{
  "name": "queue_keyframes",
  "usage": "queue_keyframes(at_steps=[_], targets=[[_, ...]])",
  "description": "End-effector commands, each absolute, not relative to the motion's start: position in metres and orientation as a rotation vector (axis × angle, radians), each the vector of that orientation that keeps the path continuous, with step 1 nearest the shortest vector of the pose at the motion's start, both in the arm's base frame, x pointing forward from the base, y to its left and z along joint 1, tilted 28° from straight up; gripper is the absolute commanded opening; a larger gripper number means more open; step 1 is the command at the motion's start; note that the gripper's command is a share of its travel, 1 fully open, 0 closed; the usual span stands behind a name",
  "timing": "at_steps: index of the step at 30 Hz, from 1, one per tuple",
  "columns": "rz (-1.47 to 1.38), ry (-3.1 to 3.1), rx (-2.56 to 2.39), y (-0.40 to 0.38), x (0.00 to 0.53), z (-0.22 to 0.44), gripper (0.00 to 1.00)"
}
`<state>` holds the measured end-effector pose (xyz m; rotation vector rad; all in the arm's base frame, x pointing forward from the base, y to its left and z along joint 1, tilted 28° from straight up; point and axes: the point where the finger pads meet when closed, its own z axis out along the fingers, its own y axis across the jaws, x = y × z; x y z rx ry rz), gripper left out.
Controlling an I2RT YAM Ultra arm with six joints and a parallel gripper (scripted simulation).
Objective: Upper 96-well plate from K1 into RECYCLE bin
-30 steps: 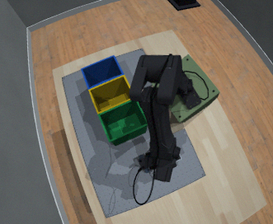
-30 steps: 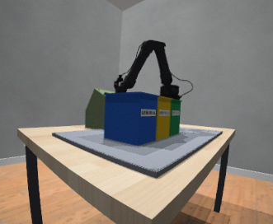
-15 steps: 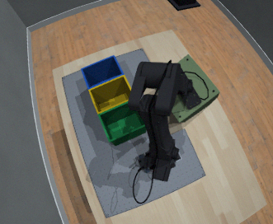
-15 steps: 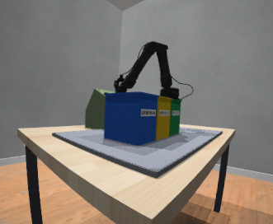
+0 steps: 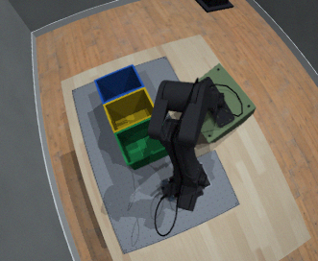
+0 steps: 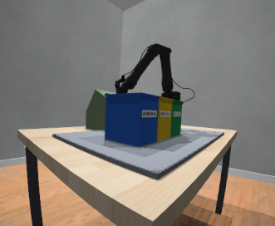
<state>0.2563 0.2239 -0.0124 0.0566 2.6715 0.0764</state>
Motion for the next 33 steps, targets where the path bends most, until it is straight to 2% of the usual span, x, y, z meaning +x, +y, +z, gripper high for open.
queue_keyframes(at_steps=[1, 19, 20, 33], targets=[[0.065, 2.654, 0.048, 0.222, 0.261, -0.019, 1.00], [0.097, 2.648, 0.049, 0.229, 0.261, -0.011, 1.00], [0.097, 2.648, 0.049, 0.229, 0.261, -0.011, 0.00], [0.097, 2.648, 0.049, 0.229, 0.261, -0.011, 0.00]])
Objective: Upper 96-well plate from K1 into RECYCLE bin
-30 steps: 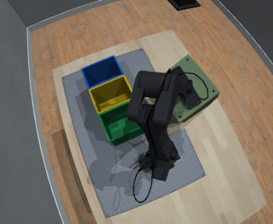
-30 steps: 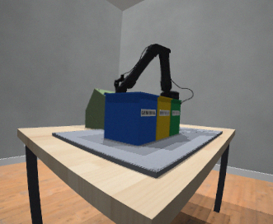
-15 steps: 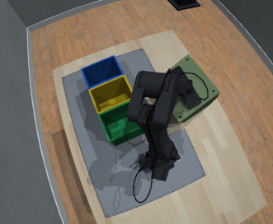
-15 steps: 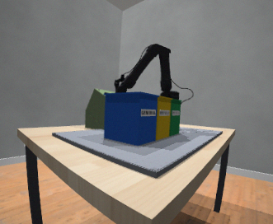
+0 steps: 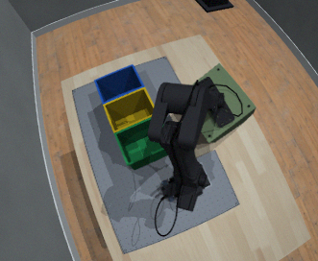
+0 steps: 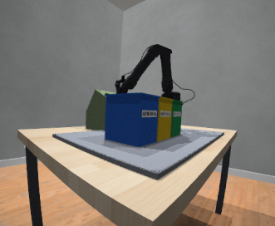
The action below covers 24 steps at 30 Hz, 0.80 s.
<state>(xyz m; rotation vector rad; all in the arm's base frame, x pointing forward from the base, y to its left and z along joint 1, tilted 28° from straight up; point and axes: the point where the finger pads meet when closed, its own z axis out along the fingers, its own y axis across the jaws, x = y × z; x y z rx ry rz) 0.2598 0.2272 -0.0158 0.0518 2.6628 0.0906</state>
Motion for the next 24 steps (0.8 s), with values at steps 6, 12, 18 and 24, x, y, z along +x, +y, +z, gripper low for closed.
queue_keyframes(at_steps=[6, 12, 18, 24], targets=[[0.097, 2.648, 0.049, 0.229, 0.261, -0.011, 0.00], [0.097, 2.648, 0.049, 0.229, 0.261, -0.011, 0.00], [0.097, 2.648, 0.049, 0.229, 0.261, -0.011, 0.00], [0.103, 2.638, 0.049, 0.230, 0.258, -0.001, 0.00]])
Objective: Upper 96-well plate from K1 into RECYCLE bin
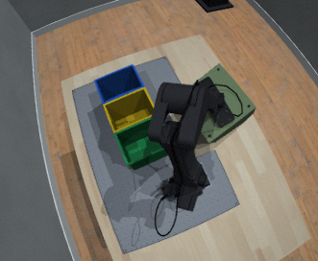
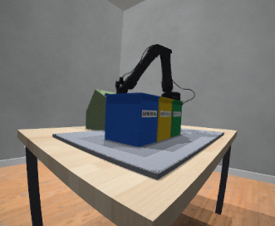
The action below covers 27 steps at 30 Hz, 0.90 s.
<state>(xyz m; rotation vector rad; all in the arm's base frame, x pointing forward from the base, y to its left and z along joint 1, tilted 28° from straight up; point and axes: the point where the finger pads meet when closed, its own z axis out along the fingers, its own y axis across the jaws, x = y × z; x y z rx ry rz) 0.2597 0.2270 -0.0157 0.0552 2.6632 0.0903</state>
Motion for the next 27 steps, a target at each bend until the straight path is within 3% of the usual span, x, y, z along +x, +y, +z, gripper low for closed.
queue_keyframes(at_steps=[1, 27], targets=[[0.105, 2.636, 0.050, 0.231, 0.258, 0.001, 0.00], [0.125, 2.626, 0.054, 0.233, 0.243, 0.039, 0.00]])
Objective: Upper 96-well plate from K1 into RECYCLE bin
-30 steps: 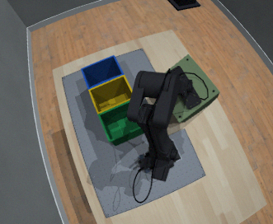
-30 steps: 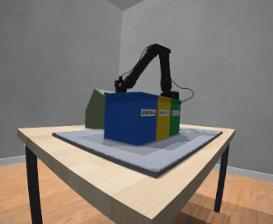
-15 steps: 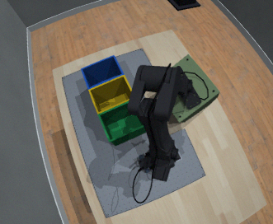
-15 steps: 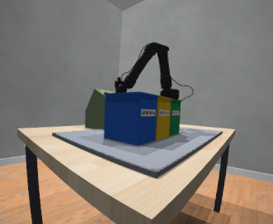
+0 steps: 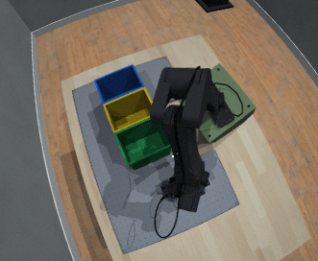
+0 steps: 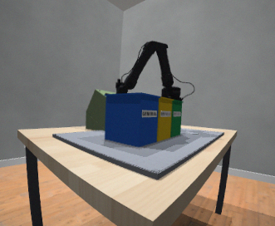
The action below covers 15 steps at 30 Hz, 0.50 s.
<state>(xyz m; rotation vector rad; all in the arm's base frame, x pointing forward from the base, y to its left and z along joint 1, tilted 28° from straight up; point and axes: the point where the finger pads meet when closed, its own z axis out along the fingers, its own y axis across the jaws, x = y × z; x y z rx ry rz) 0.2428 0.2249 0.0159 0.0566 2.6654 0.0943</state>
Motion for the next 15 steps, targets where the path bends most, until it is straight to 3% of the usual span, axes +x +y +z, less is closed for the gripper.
queue_keyframes(at_steps=[1, 15], targets=[[0.125, 2.626, 0.054, 0.233, 0.243, 0.040, 0.00], [0.126, 2.626, 0.054, 0.231, 0.233, 0.058, 0.00]])
